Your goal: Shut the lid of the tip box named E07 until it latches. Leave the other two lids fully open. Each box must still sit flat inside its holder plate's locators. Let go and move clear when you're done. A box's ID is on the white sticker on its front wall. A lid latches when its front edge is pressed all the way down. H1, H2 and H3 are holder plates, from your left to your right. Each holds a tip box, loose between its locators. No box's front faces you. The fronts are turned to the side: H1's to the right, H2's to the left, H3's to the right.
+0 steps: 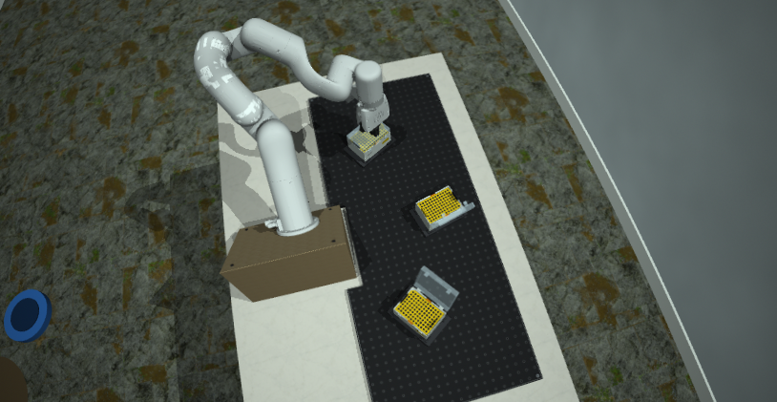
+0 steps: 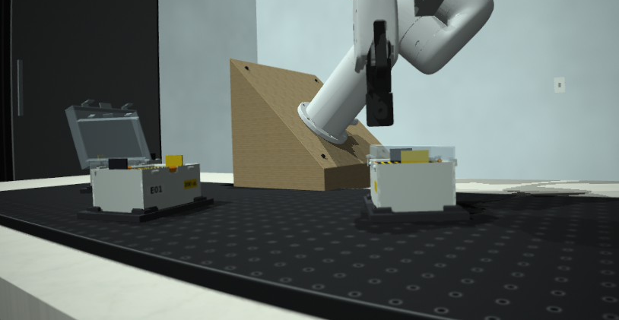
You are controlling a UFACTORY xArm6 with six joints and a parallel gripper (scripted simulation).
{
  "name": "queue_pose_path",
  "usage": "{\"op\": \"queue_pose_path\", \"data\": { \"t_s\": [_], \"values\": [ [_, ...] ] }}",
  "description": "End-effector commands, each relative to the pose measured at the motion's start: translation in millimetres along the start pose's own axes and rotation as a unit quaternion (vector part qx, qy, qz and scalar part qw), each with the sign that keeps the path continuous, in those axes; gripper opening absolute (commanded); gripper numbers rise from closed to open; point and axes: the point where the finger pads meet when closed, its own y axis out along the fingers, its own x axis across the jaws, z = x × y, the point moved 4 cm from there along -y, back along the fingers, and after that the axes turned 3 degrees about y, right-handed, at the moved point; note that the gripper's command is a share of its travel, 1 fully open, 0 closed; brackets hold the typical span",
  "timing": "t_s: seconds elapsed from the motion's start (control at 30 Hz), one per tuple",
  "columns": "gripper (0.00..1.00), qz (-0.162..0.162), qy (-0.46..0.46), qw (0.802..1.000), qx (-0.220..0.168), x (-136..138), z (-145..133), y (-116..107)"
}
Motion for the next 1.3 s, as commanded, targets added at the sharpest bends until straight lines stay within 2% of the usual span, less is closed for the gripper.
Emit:
{"op": "queue_pose_path", "data": {
  "t_s": [0.0,0.23,1.27],
  "values": [
    [0.0,-0.001,-0.001,1.0,0.0,1.1,0.1,4.1],
    [0.0,-0.001,-0.001,1.0,0.0,1.1,0.1,15.8],
    [0.0,-0.001,-0.001,1.0,0.0,1.2,0.1,22.1]
  ]
}}
